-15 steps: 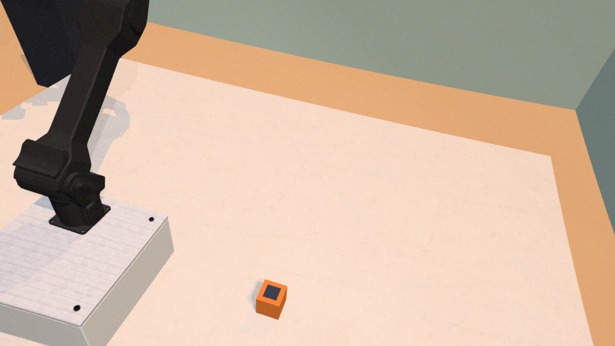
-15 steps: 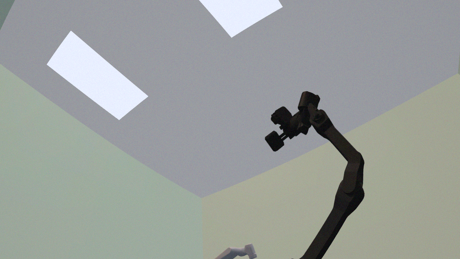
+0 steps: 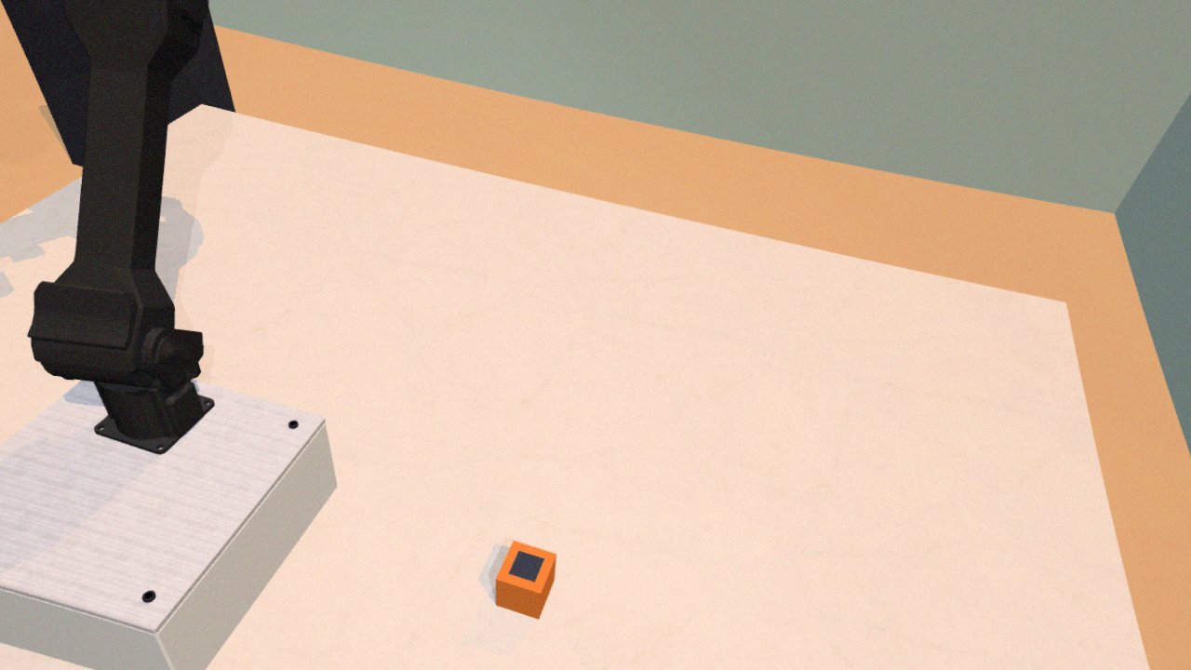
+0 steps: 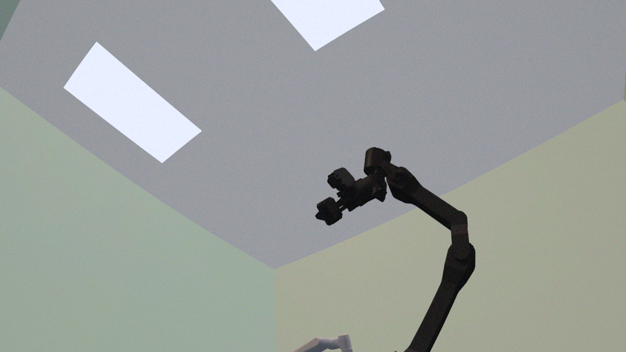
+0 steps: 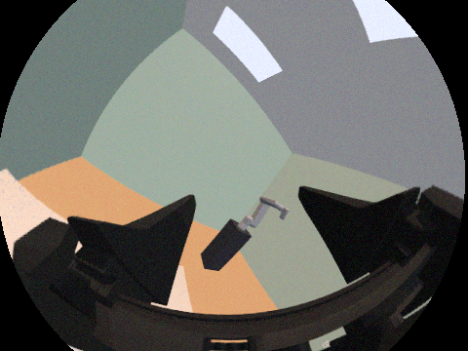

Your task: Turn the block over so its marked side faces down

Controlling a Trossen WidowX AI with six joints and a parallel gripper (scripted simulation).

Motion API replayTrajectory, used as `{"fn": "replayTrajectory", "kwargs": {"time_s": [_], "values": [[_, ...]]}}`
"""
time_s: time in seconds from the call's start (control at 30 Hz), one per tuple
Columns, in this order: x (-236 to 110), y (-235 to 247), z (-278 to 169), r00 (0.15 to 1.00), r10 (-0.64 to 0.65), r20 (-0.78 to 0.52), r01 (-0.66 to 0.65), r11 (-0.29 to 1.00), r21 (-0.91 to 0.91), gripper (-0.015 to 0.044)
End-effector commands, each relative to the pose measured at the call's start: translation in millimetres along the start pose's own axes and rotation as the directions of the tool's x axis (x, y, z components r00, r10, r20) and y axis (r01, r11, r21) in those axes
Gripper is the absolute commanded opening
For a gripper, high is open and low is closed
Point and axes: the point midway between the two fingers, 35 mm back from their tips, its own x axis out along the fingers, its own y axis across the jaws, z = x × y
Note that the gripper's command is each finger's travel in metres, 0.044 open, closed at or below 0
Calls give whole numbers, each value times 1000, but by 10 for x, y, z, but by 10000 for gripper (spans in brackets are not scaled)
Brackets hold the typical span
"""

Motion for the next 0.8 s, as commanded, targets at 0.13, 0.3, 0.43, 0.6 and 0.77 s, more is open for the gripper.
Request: {"fn": "replayTrajectory", "kwargs": {"time_s": [0.13,0.3,0.43,0.6,0.77], "values": [[453,1307,182,923,384,37,-385,921,55,440],[435,1911,325,846,529,69,-531,847,13,440],[351,2420,406,763,642,72,-643,766,-7,440],[93,3162,473,615,787,51,-787,616,-30,440],[-303,3831,475,449,893,5,-892,449,-52,440]]}}
